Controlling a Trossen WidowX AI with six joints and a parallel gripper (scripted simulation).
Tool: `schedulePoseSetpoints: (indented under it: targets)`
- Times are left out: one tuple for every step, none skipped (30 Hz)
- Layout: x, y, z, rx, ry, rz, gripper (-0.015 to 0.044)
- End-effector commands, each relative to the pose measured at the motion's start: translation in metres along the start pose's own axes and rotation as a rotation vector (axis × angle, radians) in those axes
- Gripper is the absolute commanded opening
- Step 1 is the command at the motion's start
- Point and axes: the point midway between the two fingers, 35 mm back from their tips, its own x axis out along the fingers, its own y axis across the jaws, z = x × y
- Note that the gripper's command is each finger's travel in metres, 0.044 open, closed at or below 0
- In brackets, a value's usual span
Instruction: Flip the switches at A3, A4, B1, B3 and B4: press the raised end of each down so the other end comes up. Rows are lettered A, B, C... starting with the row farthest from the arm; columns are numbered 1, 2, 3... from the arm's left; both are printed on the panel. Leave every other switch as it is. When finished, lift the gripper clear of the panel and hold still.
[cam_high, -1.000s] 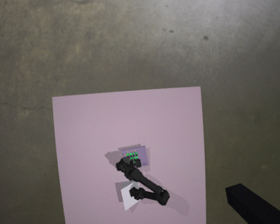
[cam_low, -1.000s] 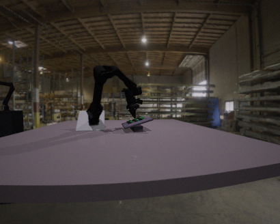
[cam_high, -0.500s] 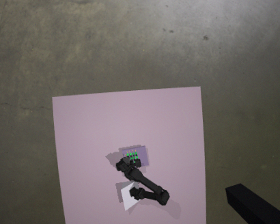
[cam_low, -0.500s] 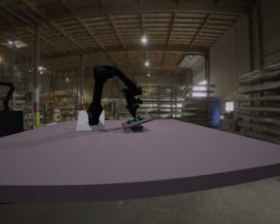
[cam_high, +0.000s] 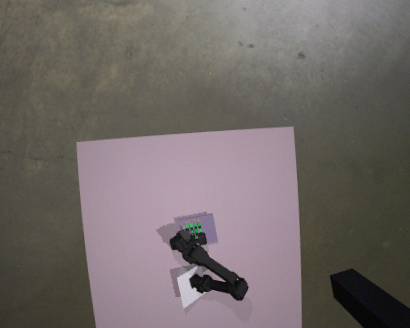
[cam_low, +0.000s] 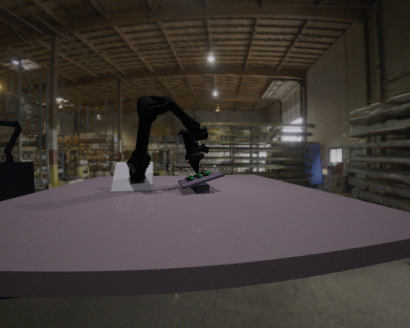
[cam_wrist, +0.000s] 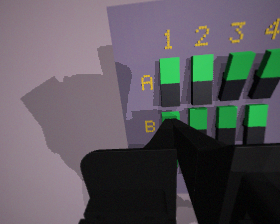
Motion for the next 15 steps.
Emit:
schedulePoseSetpoints:
  targets:
    - [0.0009,-0.0004,0.0003,-0.004,-0.002,-0.004,0.0000]
    - [0.0010,-0.0004,0.0003,-0.004,-0.002,-0.004,0.0000]
    - [0.0012,-0.0005,0.0003,-0.004,-0.002,-0.004,0.0000]
    - [0.0013,-0.0005,0.0003,-0.004,-0.002,-0.004,0.0000]
    - [0.0014,-0.0005,0.0003,-0.004,-0.002,-0.004,0.0000]
    - [0.0016,-0.0005,0.0003,-0.004,-0.002,-0.004,0.0000]
    - [0.0017,-0.0005,0.0003,-0.004,-0.002,-0.004,0.0000]
    - [0.0018,-0.0005,0.0003,-0.004,-0.002,-0.004,0.0000]
    - [0.0020,-0.0005,0.0003,-0.004,-0.002,-0.004,0.0000]
    - [0.0021,-0.0005,0.0003,-0.004,-0.002,-0.004,0.0000]
    - [0.0022,-0.0005,0.0003,-0.004,-0.002,-0.004,0.0000]
    - [0.0024,-0.0005,0.0003,-0.004,-0.002,-0.004,0.0000]
    - [0.0025,-0.0005,0.0003,-0.004,-0.002,-0.004,0.0000]
    - [0.0026,-0.0005,0.0004,-0.004,-0.002,-0.004,0.0000]
    - [0.0028,-0.0005,0.0004,-0.004,-0.002,-0.004,0.0000]
